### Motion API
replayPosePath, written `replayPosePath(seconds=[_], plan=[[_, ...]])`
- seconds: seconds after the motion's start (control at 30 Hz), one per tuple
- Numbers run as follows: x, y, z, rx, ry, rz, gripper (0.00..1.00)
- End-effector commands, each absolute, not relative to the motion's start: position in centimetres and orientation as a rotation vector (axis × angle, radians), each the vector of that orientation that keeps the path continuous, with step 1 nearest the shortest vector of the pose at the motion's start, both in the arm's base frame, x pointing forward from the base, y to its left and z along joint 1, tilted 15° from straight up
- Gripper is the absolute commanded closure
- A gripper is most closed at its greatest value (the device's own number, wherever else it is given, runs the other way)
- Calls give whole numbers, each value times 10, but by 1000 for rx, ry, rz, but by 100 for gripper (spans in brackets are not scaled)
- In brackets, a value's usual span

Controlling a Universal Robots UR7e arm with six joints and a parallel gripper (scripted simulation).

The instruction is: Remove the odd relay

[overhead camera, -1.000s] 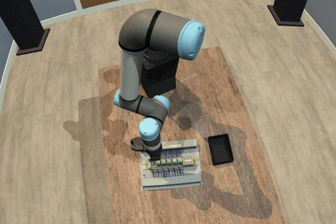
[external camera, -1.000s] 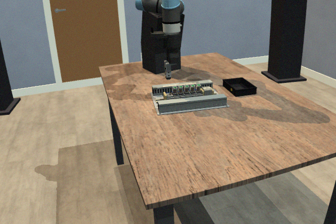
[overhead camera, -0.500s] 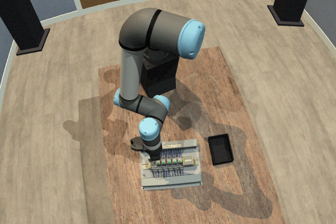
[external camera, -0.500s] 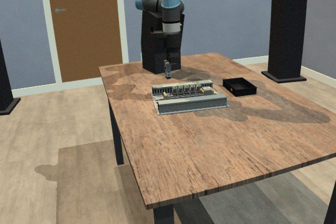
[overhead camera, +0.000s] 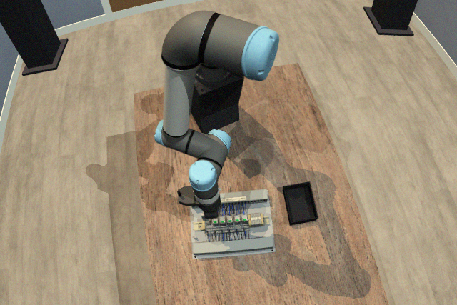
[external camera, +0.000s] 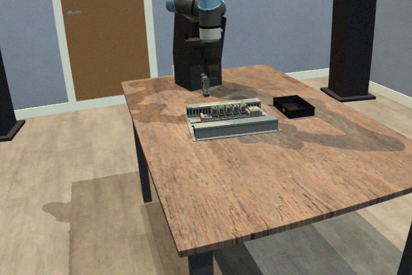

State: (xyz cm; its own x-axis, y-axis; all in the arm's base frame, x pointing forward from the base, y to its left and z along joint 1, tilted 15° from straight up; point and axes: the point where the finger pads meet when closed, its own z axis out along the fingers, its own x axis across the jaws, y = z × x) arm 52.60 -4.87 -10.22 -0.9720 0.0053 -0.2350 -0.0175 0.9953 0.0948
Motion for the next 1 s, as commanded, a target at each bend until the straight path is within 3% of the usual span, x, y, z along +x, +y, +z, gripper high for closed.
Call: replayPosePath(seconds=[0.0, 0.97], plan=[[526, -49, -102, -9, 2900, 140, 100], [525, -39, -101, -9, 2900, 140, 100]])
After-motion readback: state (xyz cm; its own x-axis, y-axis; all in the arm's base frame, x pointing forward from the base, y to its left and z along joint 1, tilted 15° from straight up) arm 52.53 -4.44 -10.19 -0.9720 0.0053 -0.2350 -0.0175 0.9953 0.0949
